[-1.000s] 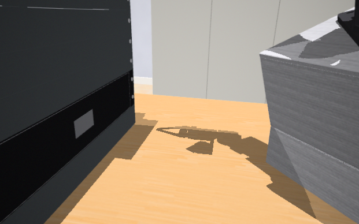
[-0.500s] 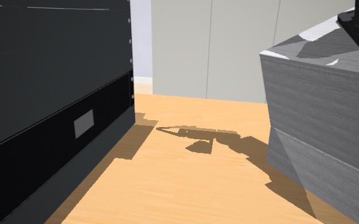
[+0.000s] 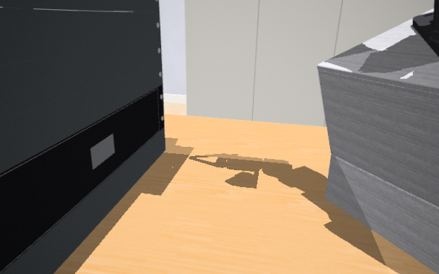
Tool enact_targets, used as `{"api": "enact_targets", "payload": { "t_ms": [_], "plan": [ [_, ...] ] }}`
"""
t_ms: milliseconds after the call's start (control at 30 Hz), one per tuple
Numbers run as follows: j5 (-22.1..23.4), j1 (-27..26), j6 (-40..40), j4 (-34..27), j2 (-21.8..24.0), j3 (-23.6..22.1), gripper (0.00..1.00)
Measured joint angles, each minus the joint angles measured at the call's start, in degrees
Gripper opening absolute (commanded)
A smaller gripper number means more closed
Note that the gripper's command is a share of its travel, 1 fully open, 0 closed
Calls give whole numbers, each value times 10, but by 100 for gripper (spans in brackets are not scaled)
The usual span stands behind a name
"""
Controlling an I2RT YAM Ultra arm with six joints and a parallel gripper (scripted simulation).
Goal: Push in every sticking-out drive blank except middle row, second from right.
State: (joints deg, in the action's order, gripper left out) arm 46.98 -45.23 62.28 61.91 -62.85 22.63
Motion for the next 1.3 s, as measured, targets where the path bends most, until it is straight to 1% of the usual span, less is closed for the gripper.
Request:
{"api": "enact_targets", "payload": {
  "t_ms": [100, 500, 667, 967, 1300],
  "plan": [
    [-6, 8, 3, -7, -4, 7, 0],
    [-10, 11, 8, -8, -5, 7, 0],
    [-15, 22, 13, -15, -18, 23, 0],
    [-17, 25, 14, -21, -19, 26, 0],
    [-26, 39, 20, -31, -34, 45, 0]
  ]
}}
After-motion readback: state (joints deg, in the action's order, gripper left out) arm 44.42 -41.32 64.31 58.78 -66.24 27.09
